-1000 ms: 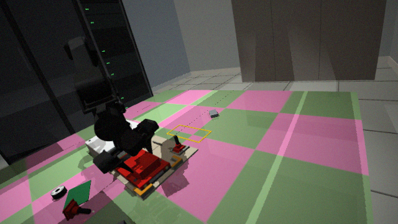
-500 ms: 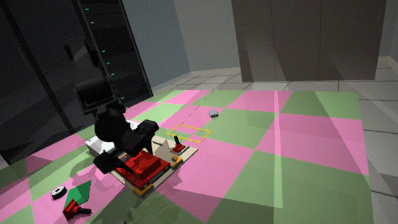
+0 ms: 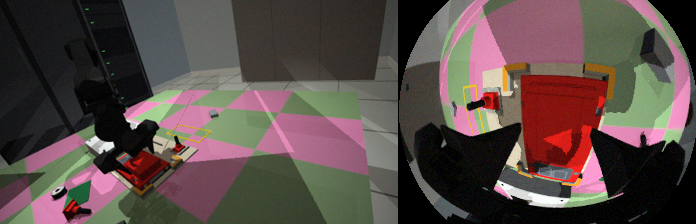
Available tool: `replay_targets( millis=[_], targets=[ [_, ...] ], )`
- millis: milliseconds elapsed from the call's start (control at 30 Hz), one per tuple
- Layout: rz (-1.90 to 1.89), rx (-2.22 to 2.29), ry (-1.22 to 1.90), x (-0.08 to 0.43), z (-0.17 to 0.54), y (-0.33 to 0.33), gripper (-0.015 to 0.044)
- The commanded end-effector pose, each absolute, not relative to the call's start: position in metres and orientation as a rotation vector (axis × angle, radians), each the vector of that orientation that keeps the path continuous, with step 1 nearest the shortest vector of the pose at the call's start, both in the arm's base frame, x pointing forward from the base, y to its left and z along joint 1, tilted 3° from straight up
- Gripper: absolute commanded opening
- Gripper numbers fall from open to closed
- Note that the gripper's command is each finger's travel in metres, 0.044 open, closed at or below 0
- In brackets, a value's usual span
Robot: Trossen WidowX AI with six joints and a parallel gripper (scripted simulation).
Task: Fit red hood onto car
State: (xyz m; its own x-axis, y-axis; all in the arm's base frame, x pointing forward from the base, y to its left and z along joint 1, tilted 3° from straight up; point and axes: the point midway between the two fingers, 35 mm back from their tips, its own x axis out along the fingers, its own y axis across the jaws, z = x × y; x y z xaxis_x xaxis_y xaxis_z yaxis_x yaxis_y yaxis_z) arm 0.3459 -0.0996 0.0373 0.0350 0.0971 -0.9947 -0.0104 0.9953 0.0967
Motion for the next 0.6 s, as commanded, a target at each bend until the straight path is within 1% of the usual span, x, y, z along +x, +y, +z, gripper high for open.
replay_targets(
  millis=[0, 233, 567],
  targets=[
    [0.071, 0.057, 1.535, 0.346, 0.044, -0.099, 0.044],
    [-0.037, -0.044, 1.526, 0.343, 0.106, -0.09, 0.044],
    [-0.041, -0.048, 1.525, 0.343, 0.108, -0.09, 0.044]
  ],
)
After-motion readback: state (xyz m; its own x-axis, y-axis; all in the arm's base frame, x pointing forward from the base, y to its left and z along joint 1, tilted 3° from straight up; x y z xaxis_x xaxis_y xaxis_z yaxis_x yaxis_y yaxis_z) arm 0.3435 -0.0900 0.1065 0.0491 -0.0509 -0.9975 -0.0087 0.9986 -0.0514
